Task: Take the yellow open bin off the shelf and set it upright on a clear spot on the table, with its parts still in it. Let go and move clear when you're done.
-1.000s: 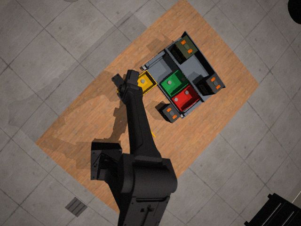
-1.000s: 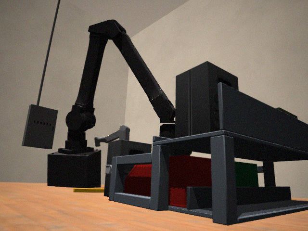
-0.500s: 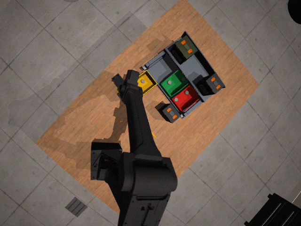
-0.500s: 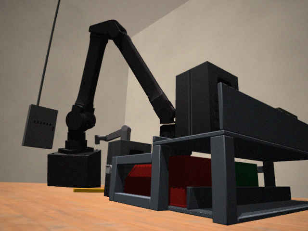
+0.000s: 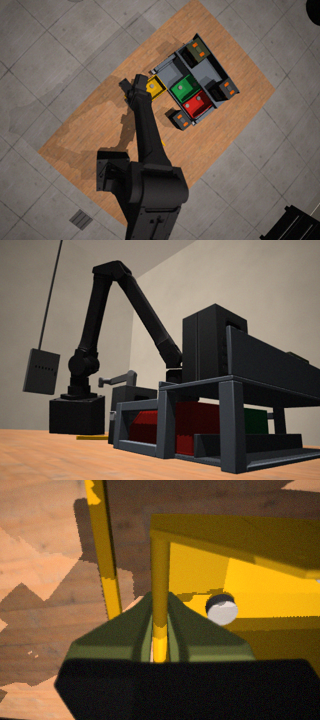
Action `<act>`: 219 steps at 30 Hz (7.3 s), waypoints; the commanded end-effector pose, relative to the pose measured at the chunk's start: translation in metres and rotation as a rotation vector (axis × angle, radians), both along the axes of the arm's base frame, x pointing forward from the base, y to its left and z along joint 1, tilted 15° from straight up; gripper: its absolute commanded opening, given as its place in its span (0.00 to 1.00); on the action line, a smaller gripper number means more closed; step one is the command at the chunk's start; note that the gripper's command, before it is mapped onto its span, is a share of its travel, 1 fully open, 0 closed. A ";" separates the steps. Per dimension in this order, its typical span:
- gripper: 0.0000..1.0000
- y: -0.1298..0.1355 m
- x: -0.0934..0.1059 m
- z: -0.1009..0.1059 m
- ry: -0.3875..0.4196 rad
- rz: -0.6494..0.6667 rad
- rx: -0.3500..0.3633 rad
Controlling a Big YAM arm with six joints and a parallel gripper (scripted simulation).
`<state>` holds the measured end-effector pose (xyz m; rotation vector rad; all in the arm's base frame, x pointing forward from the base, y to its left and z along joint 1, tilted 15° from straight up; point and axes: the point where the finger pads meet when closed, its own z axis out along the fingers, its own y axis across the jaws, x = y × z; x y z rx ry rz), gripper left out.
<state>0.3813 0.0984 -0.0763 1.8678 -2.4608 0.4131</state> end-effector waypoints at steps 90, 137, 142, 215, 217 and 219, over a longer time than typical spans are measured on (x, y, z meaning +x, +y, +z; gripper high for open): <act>0.00 -0.004 0.006 -0.003 -0.015 0.004 -0.001; 0.90 -0.004 0.006 -0.003 -0.015 0.004 -0.001; 0.90 -0.004 0.006 -0.003 -0.015 0.004 -0.001; 0.90 0.024 0.012 0.067 -0.054 0.007 0.017; 0.90 0.025 0.011 0.072 -0.055 0.007 0.018; 0.90 0.026 0.011 0.076 -0.055 0.007 0.018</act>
